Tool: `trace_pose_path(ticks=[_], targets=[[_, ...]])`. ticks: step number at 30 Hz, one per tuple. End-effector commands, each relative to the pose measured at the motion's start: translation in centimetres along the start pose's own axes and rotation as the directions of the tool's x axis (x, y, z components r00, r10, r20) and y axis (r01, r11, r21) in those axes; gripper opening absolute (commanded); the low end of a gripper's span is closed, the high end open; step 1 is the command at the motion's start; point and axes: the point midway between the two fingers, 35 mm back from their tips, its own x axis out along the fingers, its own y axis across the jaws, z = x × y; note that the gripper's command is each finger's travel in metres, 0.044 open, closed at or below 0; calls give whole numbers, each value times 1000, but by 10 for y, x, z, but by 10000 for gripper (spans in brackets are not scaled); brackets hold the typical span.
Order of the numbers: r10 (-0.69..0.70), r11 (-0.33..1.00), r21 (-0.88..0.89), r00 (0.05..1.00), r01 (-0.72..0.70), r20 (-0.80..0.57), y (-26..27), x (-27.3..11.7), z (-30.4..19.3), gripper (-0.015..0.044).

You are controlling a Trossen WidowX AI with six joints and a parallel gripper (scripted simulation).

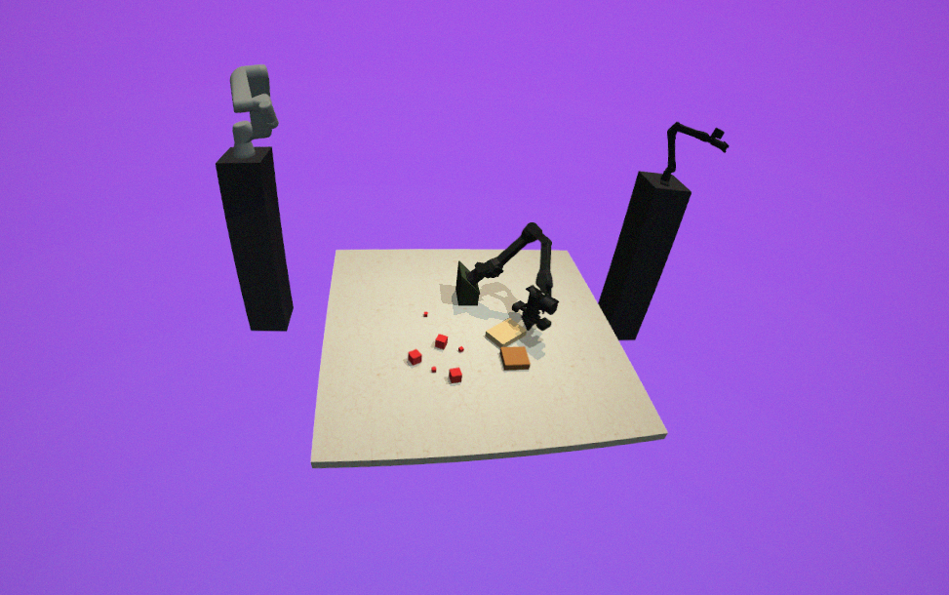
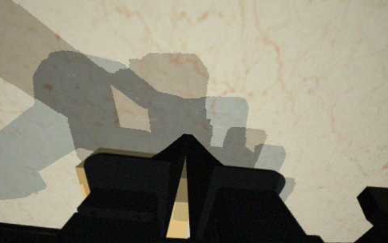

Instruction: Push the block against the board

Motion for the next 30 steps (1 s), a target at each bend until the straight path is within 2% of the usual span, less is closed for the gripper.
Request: trace_pose_path(ticks=[1,30], targets=[[6,1000,4,1000,-6,-6,1,2,-8,0],[12,1000,3,1000,-12,-13,-1,3,-56,0]])
